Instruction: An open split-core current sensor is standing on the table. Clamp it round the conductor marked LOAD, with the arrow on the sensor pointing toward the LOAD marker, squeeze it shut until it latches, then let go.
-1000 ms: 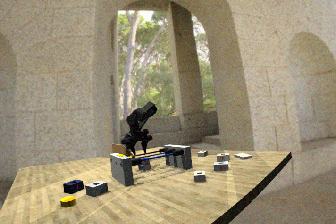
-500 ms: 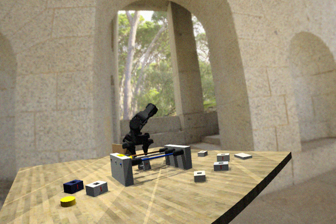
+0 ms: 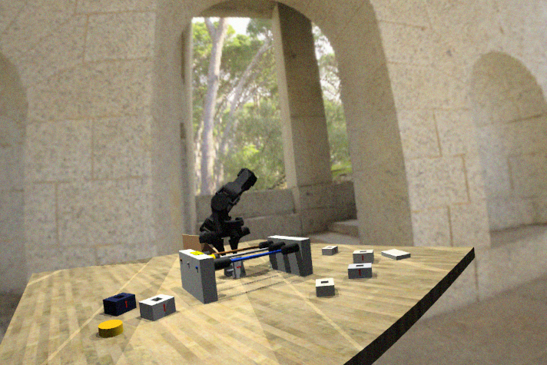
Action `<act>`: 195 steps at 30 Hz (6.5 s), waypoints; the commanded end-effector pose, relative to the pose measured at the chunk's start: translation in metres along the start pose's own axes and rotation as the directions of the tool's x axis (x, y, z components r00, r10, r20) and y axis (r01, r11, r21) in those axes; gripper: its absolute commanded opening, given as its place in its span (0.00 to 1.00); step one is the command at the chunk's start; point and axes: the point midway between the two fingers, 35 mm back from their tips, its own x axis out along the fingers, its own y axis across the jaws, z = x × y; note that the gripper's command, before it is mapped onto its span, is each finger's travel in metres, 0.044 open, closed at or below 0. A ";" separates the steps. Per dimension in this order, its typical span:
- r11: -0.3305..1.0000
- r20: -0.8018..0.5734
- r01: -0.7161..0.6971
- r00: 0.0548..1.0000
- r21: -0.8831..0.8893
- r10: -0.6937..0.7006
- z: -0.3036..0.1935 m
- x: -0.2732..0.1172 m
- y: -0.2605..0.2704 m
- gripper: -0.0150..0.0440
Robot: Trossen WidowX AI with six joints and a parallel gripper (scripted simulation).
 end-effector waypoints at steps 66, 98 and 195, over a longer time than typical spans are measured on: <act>0.945 -0.062 0.013 0.998 0.328 0.008 -0.035 -0.068 0.005 0.80; -0.007 -0.264 0.264 0.964 0.964 0.006 -0.005 -0.057 0.007 0.80; -0.083 -0.125 0.122 0.992 0.989 -0.036 0.072 -0.099 -0.008 0.25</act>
